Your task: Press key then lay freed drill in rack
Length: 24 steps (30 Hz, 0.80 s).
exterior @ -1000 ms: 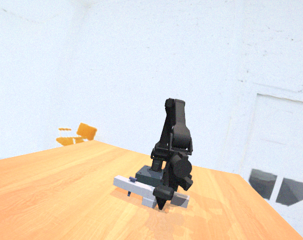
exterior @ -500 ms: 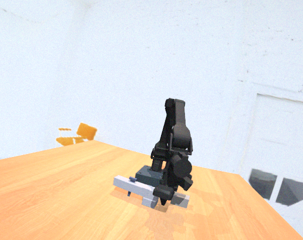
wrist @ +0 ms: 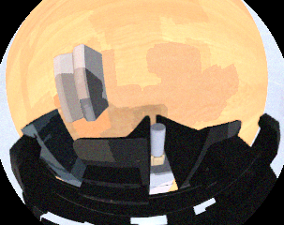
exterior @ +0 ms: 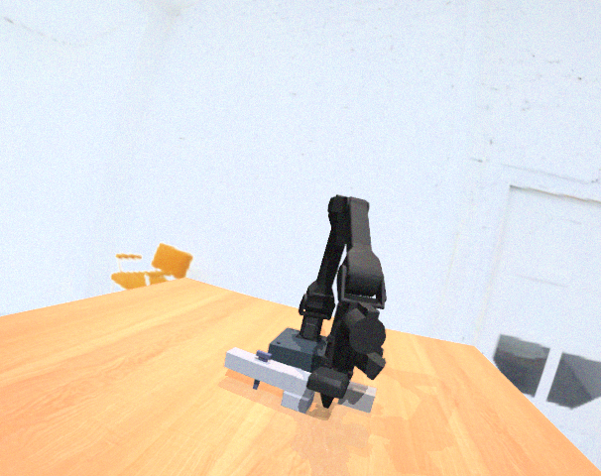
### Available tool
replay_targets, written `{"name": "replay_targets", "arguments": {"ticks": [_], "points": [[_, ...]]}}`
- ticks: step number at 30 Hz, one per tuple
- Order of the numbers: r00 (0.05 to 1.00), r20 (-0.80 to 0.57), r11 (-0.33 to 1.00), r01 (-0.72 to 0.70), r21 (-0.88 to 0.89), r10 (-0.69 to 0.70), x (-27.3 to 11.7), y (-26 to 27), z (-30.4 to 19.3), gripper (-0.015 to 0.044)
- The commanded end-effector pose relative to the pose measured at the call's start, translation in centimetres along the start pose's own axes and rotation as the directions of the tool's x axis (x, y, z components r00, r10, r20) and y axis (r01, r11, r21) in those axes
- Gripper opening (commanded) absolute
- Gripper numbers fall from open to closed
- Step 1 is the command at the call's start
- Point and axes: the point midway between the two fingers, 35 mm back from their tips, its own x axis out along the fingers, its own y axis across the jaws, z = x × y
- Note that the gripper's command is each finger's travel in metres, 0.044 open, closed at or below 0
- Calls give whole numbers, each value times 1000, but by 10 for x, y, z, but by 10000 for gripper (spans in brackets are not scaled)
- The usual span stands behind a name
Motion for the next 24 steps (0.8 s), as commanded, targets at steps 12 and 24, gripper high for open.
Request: {"name": "replay_targets", "arguments": {"ticks": [12,24], "points": [[1000,9,1000,4,0,-4,-2,-3,22,0],[1000,10,1000,4,0,-4,-4,-3,37,0]]}}
